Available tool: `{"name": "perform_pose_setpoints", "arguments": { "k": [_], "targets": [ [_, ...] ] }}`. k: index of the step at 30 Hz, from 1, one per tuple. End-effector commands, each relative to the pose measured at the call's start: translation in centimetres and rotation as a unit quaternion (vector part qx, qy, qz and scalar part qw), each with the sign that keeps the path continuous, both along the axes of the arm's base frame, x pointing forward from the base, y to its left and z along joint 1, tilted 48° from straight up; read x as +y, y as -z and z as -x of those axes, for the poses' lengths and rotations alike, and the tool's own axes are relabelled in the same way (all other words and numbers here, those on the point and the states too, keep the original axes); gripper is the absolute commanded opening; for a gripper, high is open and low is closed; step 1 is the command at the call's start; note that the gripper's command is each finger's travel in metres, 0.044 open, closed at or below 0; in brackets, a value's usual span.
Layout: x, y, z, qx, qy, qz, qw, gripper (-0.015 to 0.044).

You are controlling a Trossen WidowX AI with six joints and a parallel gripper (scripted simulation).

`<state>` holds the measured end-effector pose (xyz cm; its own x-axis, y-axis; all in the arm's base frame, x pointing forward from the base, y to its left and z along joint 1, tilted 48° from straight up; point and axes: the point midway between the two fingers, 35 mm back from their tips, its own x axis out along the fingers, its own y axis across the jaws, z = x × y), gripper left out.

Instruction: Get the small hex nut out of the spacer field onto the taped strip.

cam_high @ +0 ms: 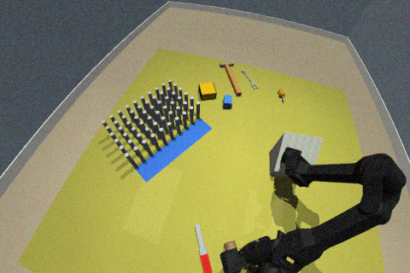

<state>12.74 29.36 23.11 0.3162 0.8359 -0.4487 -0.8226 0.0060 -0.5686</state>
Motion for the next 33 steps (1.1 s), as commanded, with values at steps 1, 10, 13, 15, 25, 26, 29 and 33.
{"name": "perform_pose_setpoints", "arguments": {
  "k": [1, 10, 13, 15, 25, 26, 29, 33],
  "targets": [
    [0.14, 0.6, 0.32, 0.001, -0.001, 0.001, 1.0, 0.0],
    [0.14, 0.6, 0.32, -0.015, 0.011, -0.012, 1.0, 0.0],
    [0.14, 0.61, 0.32, -0.02, 0.016, -0.015, 1.0, 0.0],
    [0.14, 0.61, 0.32, -0.024, 0.018, -0.018, 0.999, 0.0],
    [0.08, 0.12, 0.01, -0.04, 0.032, -0.03, 0.998, 0.0026],
    [0.08, 0.12, 0.01, -0.04, 0.032, -0.03, 0.998, 0.0053],
    [0.08, 0.12, 0.01, -0.04, 0.032, -0.03, 0.998, 0.0131],
    [0.08, 0.12, 0.01, -0.04, 0.032, -0.03, 0.998, 0.0236]
  ]
}}
